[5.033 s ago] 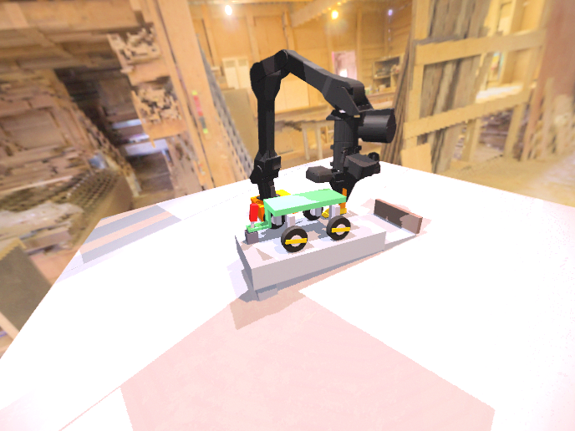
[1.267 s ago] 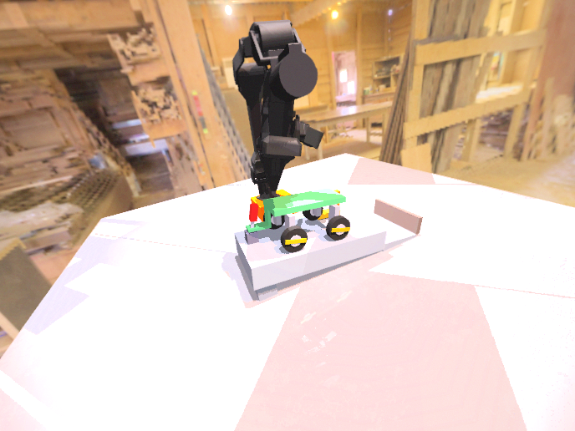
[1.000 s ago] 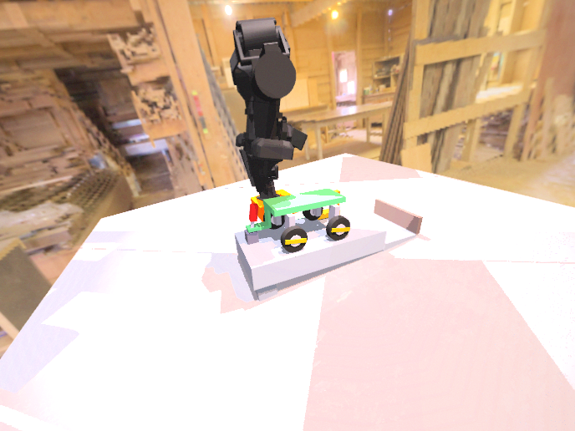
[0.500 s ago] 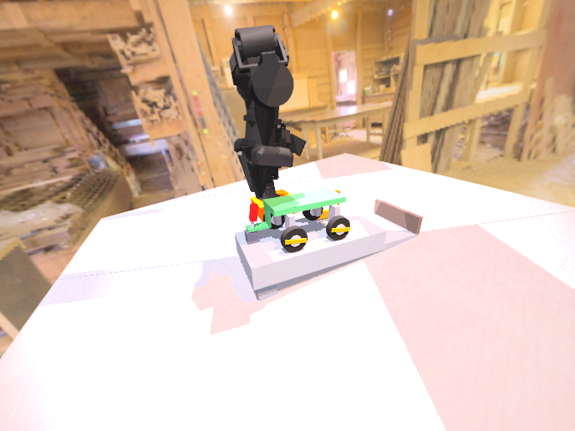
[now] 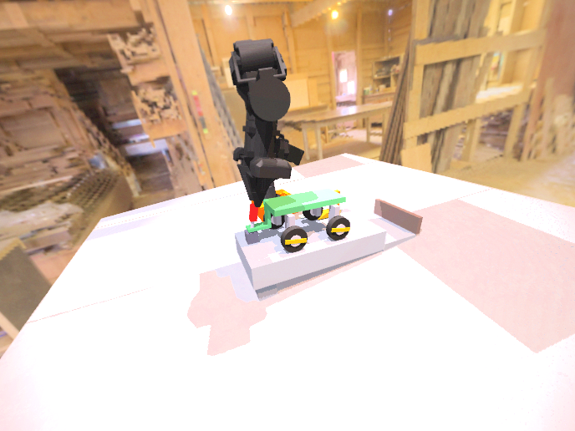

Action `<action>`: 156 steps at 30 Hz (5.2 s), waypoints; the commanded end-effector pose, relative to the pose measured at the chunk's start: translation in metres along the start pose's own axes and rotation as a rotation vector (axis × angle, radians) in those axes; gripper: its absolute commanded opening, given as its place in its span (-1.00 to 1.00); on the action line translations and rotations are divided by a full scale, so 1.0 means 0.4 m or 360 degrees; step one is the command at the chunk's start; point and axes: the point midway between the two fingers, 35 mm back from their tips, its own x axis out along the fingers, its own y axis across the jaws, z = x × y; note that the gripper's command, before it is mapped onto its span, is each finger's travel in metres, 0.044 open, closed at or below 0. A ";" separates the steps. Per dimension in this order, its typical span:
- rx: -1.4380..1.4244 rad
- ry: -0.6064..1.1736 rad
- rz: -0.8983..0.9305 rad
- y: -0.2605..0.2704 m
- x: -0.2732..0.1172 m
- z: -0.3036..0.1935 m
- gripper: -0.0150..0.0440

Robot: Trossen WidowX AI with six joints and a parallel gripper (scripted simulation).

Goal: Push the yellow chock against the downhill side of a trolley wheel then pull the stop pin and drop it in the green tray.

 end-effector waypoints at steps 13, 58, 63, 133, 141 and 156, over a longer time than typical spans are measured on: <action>-0.0011 0.0009 0.0010 -0.001 0.047 -0.001 0.15; -0.0010 0.0009 0.0009 0.001 0.081 -0.004 -0.49; -0.0011 0.0009 0.0010 0.002 0.071 -0.004 -0.49; -0.0011 0.0013 0.0011 0.005 -0.003 -0.094 -0.49; -0.0012 0.0013 0.0014 0.067 0.003 -0.091 -0.49; -0.0014 0.0014 0.0021 0.194 0.008 -0.096 -0.49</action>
